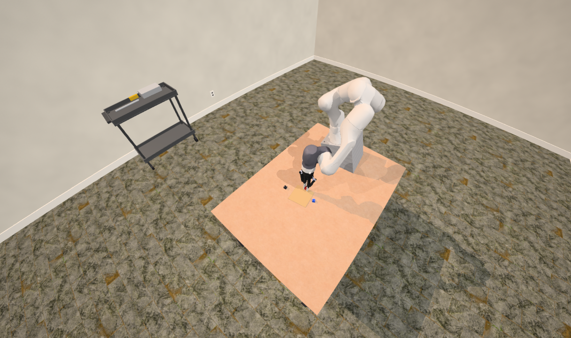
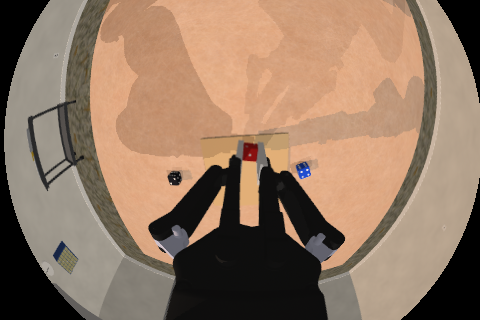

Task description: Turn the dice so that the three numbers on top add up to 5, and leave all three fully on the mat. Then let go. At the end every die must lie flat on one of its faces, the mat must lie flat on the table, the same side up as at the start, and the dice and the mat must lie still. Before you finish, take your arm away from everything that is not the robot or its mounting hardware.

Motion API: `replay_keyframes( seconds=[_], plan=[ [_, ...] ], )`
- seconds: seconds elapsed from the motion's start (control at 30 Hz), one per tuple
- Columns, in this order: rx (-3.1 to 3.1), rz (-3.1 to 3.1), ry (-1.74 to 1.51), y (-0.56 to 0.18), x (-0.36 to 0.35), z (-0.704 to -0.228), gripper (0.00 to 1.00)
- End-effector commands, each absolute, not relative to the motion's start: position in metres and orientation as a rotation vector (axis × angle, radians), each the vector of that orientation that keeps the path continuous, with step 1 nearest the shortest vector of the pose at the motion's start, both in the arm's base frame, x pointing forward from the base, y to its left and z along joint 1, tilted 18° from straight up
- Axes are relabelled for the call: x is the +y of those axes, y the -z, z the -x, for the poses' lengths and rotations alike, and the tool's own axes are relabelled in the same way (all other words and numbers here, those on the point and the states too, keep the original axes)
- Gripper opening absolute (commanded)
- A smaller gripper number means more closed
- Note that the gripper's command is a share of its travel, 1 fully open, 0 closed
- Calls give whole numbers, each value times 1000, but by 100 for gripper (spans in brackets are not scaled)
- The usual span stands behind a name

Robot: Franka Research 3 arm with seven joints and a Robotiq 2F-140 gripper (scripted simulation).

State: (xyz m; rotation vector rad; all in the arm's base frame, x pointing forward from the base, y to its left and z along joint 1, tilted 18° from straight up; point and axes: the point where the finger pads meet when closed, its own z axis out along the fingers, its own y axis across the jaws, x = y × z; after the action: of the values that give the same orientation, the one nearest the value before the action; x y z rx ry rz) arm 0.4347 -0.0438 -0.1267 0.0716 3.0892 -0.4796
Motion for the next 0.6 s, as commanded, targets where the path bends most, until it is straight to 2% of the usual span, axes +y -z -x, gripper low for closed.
replay_keyframes(
  seconds=[0.0,0.57],
  plan=[
    [3077,-10,478,134,-47,-440,9],
    [3077,-10,478,140,-50,-440,9]
  ],
)
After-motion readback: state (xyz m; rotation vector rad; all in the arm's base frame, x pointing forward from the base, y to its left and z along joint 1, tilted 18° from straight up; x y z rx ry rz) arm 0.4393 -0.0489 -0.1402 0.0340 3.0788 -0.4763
